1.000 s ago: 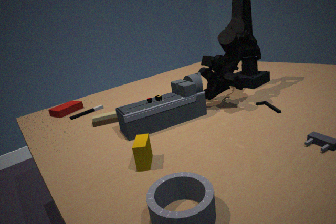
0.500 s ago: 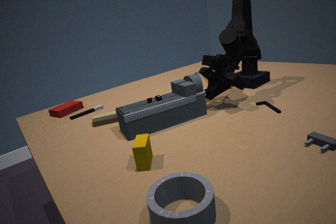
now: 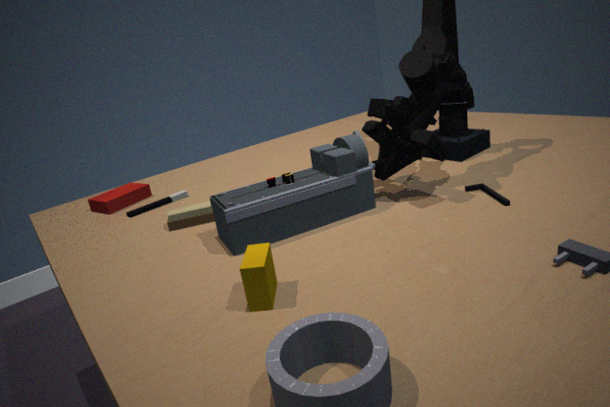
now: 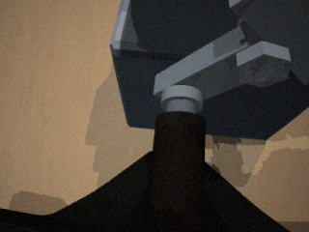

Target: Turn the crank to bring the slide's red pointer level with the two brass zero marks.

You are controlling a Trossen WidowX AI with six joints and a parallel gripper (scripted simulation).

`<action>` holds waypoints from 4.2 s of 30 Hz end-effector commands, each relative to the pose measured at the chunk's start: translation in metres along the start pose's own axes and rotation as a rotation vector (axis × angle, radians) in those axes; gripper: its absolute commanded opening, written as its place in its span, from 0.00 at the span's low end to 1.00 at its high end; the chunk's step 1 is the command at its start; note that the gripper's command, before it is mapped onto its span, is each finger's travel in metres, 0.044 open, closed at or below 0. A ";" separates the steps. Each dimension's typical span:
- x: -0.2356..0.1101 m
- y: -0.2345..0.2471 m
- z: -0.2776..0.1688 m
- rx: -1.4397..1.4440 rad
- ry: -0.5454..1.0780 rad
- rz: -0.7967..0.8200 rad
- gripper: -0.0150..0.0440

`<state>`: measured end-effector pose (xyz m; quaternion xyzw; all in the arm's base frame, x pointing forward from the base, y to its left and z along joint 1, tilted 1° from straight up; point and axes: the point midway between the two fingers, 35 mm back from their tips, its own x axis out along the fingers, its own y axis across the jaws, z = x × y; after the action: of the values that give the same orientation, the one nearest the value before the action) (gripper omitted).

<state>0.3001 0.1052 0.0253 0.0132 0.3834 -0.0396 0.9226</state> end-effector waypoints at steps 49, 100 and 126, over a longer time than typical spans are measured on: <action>-0.035 0.001 0.033 -0.001 -0.011 0.018 0.25; -0.035 -0.038 0.033 -0.004 -0.011 0.016 0.25; -0.025 -0.048 0.025 -0.005 -0.011 0.015 0.25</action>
<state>0.2962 0.0638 0.0669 0.0152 0.3736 -0.0244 0.9272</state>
